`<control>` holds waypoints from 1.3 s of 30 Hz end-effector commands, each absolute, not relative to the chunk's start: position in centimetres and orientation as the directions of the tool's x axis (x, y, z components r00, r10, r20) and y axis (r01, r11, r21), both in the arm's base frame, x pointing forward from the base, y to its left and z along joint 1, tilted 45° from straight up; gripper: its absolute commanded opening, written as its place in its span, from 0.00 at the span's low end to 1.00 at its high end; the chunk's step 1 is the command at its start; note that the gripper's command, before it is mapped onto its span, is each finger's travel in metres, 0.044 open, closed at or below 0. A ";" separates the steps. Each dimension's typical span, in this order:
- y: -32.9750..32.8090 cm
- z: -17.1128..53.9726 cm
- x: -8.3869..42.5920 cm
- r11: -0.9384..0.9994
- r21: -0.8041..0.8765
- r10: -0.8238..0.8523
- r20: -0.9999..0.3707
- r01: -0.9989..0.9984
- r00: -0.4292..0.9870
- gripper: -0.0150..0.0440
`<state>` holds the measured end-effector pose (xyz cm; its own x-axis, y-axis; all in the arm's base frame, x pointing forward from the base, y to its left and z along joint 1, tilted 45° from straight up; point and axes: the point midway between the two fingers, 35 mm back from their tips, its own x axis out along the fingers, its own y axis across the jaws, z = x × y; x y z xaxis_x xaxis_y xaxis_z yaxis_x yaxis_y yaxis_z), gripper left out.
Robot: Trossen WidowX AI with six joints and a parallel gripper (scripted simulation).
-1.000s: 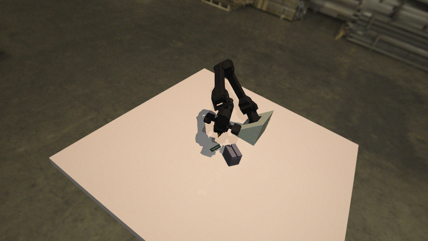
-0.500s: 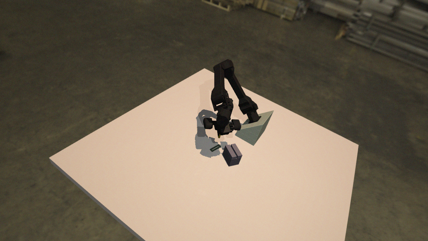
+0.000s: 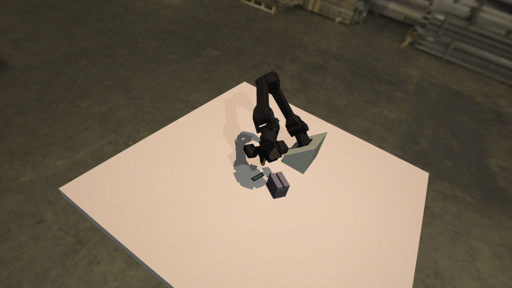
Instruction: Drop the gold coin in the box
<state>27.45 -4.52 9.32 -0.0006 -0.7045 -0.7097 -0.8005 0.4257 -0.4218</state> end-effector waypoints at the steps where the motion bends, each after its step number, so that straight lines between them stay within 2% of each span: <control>1: -3.8 8.6 27.8 0.427 -0.418 -0.700 -0.714 -0.802 -0.001 0.25; 39: 2.7 2.2 28.1 0.428 -0.417 -0.699 -0.715 -0.802 -0.001 0.26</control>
<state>27.96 2.53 2.40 -0.0006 -0.7014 -0.7128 -0.8063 0.4219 -0.4145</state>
